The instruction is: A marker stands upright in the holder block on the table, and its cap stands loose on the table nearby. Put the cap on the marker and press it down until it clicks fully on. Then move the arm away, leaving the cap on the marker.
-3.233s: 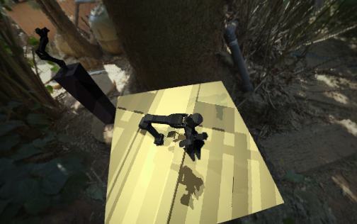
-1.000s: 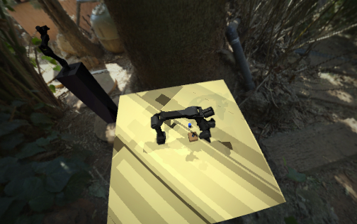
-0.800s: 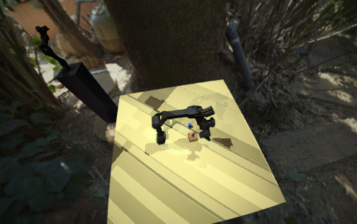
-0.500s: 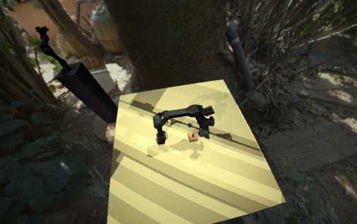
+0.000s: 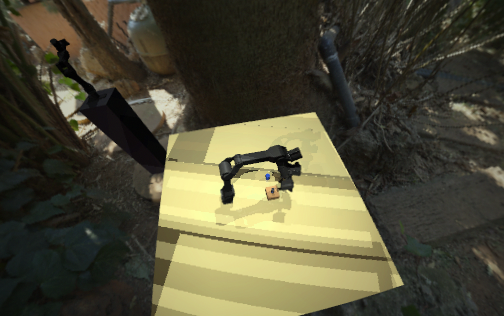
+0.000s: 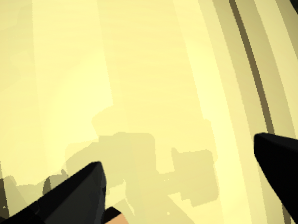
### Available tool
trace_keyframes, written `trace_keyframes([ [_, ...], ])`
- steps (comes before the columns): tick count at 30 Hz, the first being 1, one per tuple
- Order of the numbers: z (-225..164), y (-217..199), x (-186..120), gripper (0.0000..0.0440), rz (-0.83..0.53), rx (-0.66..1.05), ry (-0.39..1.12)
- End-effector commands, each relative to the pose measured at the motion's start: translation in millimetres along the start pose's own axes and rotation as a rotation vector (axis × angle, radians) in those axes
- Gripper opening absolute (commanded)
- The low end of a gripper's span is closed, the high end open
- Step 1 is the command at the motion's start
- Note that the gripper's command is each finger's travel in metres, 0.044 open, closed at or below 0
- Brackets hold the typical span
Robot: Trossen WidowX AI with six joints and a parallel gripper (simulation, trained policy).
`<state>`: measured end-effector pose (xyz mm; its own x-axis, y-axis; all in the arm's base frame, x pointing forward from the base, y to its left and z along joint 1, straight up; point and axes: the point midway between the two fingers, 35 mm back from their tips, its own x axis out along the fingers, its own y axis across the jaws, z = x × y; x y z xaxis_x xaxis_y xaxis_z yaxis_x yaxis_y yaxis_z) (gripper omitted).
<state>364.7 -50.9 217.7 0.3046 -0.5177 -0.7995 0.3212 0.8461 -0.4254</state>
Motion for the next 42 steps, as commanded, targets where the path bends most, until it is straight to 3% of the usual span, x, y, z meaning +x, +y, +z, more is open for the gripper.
trace_keyframes([
  [1, -4, 10, 0, 0.0323, 0.029, 0.002, 0.024],
  [42, -76, 116, -11, 0.0333, 0.305, -0.039, 0.367],
])
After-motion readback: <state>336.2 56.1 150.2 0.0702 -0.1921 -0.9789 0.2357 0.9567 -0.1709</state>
